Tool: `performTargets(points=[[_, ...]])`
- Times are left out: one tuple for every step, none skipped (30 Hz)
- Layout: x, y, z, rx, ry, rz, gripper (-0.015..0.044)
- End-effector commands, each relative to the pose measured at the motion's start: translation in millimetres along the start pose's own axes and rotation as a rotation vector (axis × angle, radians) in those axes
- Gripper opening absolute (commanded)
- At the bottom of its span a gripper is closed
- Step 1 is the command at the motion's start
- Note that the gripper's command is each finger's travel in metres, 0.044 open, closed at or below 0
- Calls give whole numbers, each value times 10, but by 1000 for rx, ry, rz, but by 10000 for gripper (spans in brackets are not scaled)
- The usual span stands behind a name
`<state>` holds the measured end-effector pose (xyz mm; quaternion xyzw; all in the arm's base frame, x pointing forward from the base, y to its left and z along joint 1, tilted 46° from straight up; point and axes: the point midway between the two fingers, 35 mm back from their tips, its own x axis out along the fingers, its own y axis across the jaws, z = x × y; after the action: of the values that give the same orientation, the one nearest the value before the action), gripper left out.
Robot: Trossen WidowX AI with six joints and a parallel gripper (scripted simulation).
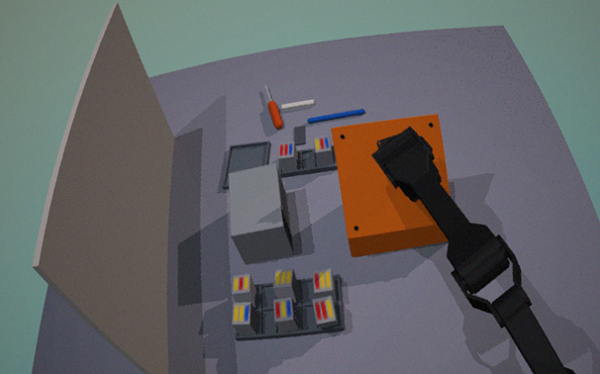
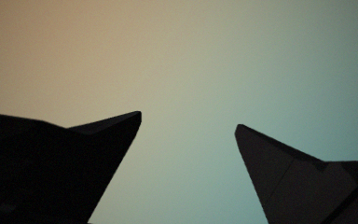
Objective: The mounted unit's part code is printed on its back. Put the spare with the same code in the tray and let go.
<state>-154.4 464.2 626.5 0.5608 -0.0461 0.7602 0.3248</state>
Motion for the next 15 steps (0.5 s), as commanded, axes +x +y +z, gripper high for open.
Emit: performTargets(points=[[0, 0, 0, 0, 0, 0, 426], [0, 0, 0, 0, 0, 0, 440], [0, 0, 0, 0, 0, 0, 440], [0, 0, 0, 0, 0, 0, 440], [0, 0, 0, 0, 0, 0, 440], [0, 0, 0, 0, 0, 0, 440], [-1, -10, 3, -2, 1, -2, 440], [-4, -40, 12, -7, 5, -7, 440], [-10, -89, 27, -15, 11, -15, 440], [-19, -159, 49, -27, 19, -27, 440], [-32, -248, 79, -42, 30, -43, 440], [-49, -357, 117, -60, 43, -62, 440], [-72, -475, 162, -79, 57, -84, 440], [-97, -593, 211, -98, 71, -106, 440], [-125, -710, 262, -116, 84, -129, 440]])
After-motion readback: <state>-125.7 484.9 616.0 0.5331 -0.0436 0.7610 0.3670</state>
